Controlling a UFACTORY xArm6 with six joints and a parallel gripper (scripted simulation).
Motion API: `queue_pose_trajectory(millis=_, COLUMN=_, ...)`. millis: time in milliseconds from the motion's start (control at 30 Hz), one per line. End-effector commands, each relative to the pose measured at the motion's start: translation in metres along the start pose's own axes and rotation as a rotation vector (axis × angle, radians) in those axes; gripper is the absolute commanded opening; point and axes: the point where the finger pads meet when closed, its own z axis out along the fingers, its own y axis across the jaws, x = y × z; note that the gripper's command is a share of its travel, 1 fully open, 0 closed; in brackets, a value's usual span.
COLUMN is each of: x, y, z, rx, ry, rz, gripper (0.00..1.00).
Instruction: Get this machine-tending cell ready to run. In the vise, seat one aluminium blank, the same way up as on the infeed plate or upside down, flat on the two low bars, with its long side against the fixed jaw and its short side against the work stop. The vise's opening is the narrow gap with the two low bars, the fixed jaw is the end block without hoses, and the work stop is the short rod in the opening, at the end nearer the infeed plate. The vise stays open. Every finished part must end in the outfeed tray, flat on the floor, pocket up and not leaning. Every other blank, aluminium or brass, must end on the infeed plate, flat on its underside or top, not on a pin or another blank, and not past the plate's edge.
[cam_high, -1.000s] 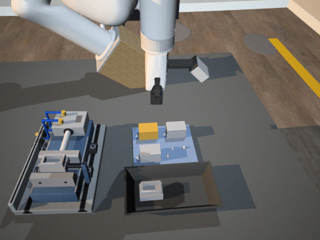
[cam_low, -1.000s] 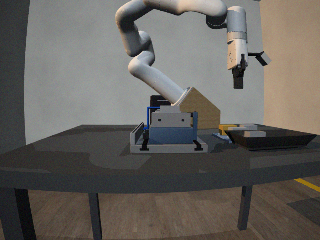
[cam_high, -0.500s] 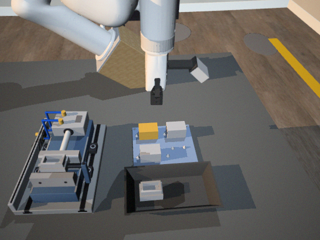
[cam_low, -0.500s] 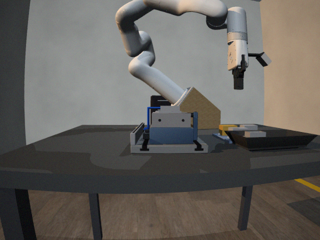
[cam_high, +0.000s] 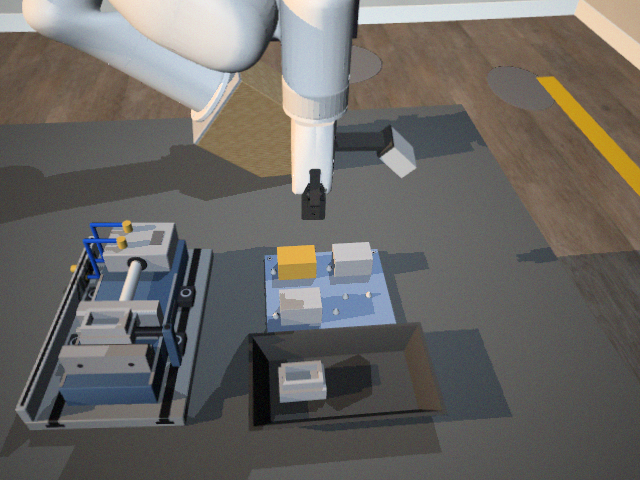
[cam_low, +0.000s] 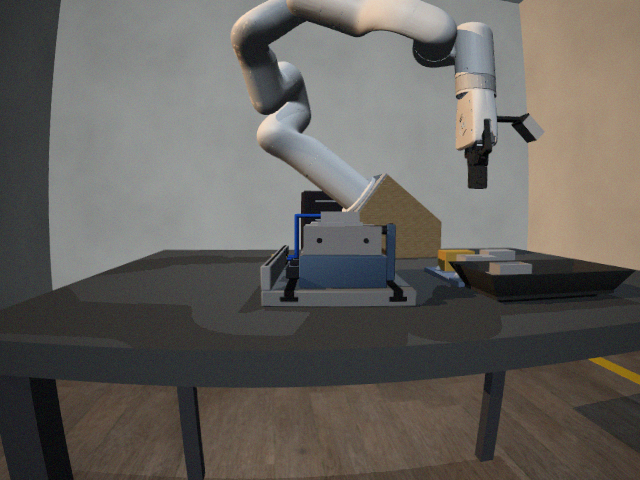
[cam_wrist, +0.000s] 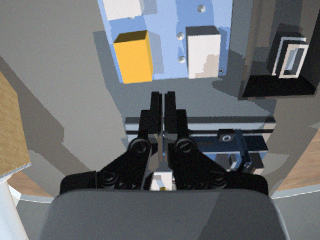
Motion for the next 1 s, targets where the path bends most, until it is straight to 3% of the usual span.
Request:
queue_pose_trajectory(millis=0, x=0.001, y=0.001, z=0.005, rx=-0.003, ry=0.003, rz=0.001, gripper=0.00)
queue_pose_trajectory(millis=467, x=0.002, y=0.002, z=0.033, rx=-0.003, ry=0.003, rz=0.001, gripper=0.00)
queue_pose_trajectory(millis=967, x=0.003, y=0.003, z=0.047, rx=-0.003, ry=0.003, rz=0.001, gripper=0.00)
